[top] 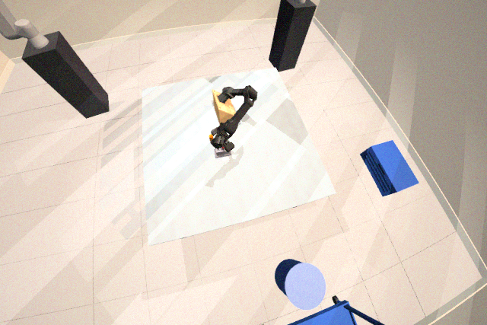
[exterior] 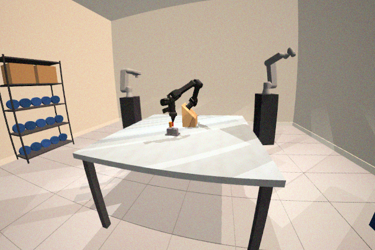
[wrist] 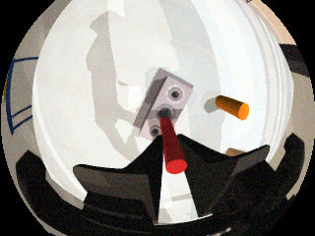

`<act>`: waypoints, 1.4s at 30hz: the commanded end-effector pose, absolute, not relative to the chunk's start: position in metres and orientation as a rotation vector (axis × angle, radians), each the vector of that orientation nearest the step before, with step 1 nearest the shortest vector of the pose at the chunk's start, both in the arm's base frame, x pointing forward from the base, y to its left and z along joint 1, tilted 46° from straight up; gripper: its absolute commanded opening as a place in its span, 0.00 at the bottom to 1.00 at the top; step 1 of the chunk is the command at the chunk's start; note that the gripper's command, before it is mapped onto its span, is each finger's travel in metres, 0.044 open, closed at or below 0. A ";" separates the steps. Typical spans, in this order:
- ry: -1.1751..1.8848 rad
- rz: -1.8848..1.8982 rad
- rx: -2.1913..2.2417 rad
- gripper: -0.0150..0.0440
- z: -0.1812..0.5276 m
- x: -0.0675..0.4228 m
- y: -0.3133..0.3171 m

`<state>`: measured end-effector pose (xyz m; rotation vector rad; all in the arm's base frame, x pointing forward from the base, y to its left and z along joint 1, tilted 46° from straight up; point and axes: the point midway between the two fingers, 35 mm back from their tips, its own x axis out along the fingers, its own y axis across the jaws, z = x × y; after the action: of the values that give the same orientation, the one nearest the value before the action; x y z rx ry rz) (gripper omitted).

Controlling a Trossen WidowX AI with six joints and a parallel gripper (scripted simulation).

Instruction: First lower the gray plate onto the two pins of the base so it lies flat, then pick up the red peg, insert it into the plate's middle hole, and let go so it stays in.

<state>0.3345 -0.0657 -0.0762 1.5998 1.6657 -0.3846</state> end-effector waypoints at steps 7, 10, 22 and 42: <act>1.667 -0.381 1.593 0.25 -0.081 0.337 -0.071; 1.667 -0.381 1.593 0.25 -0.081 0.337 -0.071; 1.667 -0.381 1.593 0.25 -0.082 0.335 -0.071; 1.667 -0.381 1.596 0.25 -0.089 0.336 -0.064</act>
<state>0.3381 -0.0695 -0.0847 1.5905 1.6569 -0.3782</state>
